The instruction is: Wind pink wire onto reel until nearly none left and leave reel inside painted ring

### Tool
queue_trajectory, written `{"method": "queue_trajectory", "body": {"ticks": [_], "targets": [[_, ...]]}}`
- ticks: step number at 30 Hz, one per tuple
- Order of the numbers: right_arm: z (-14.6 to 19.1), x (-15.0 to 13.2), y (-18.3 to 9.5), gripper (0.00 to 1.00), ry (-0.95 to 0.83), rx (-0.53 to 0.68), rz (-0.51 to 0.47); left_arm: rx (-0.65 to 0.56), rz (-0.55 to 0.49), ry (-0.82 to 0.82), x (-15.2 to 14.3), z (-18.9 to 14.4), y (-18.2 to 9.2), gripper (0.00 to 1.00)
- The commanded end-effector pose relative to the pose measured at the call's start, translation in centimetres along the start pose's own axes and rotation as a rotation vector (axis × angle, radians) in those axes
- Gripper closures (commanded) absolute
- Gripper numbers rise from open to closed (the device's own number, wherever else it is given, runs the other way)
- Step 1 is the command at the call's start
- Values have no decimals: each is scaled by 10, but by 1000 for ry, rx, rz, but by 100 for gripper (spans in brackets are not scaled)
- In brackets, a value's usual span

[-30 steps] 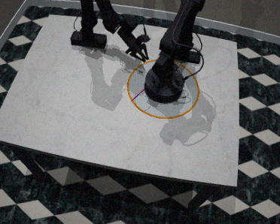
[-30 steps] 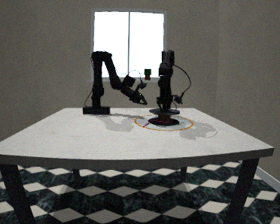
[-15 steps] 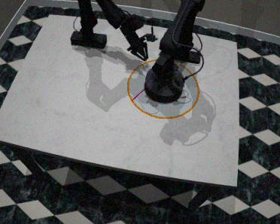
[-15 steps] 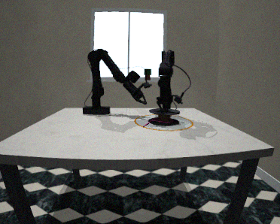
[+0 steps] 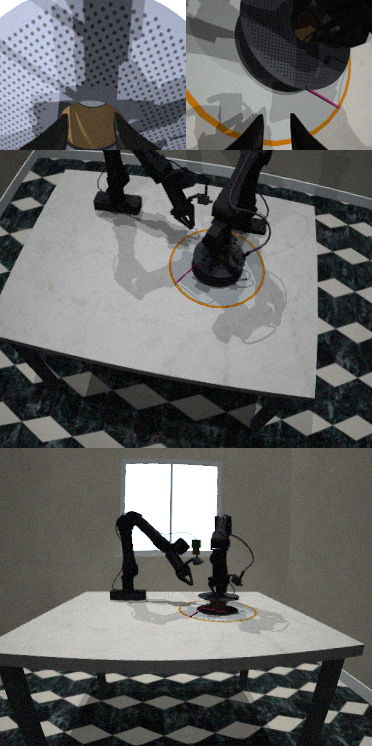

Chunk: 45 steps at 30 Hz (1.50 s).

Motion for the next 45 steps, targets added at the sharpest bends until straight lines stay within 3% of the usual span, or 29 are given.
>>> {"method": "queue_trajectory", "body": {"ticks": [1,20,30,36,45], "targets": [[-7,13,-6,75,-3,-3,-10,-18,30,-31,-4,-2,2,48],[-8,17,1,75,-1,-4,-9,-18,30,-31,-4,-2,2,48],[-19,10,-15,75,68,-15,26,-18,30,-31,-4,-2,2,48],[-41,-5,-47,75,216,-39,100,-18,30,-31,-4,-2,2,48],[-90,-54,-110,75,577,-98,281,-18,30,-31,-4,-2,2,48]]}}
Point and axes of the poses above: on each arm, the point where the finger pads meet when closed, its own y axis out along the fingers, its own z axis across the jaws, x = y × z, the point moved 10 cm from there along -y, back along the fingers, and after that the axes turned 11 degrees about y, right-handed, at the moved point
